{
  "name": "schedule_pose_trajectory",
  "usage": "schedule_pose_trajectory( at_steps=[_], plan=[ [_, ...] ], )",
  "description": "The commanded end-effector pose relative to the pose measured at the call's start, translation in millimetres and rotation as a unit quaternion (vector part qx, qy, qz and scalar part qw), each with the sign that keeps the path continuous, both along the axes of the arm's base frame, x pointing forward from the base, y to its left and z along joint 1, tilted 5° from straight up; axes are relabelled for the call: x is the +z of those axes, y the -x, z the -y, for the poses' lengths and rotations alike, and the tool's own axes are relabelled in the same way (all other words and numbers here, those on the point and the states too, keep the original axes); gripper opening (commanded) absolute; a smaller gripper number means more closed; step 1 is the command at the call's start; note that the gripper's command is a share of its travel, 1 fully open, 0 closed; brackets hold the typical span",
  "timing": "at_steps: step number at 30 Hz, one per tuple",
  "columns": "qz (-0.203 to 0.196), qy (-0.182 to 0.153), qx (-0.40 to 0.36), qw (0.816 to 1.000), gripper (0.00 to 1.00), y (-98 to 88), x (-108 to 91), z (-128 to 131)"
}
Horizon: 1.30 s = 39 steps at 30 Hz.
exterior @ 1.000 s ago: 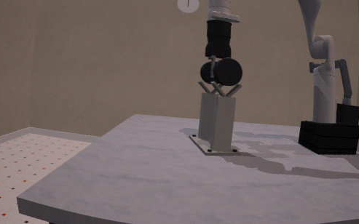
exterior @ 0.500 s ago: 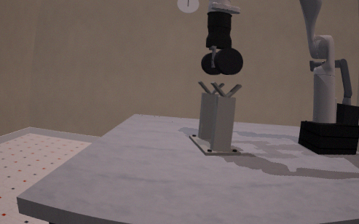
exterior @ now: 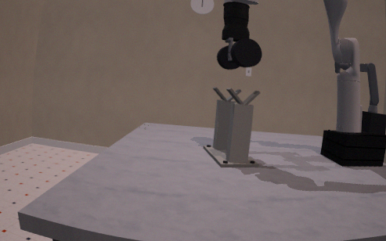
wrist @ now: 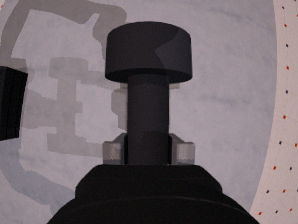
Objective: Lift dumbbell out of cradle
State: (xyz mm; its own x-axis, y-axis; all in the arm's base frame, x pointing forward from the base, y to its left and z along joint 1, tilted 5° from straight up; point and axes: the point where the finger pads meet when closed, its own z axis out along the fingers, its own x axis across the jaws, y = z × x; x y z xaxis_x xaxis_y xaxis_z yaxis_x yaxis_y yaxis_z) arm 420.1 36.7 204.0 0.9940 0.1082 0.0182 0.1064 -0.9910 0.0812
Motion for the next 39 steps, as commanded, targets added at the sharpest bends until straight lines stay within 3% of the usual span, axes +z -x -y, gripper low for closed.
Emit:
schedule_pose_trajectory(
  at_steps=[1,18,39],
  plan=[
    [0.005,-0.003,0.003,1.000,0.00,-2.5,8.8,-3],
    [0.005,-0.003,0.003,1.000,0.00,-1.3,29.2,-5],
    [0.005,-0.003,0.003,1.000,0.00,-1.2,31.3,-5]
  ],
)
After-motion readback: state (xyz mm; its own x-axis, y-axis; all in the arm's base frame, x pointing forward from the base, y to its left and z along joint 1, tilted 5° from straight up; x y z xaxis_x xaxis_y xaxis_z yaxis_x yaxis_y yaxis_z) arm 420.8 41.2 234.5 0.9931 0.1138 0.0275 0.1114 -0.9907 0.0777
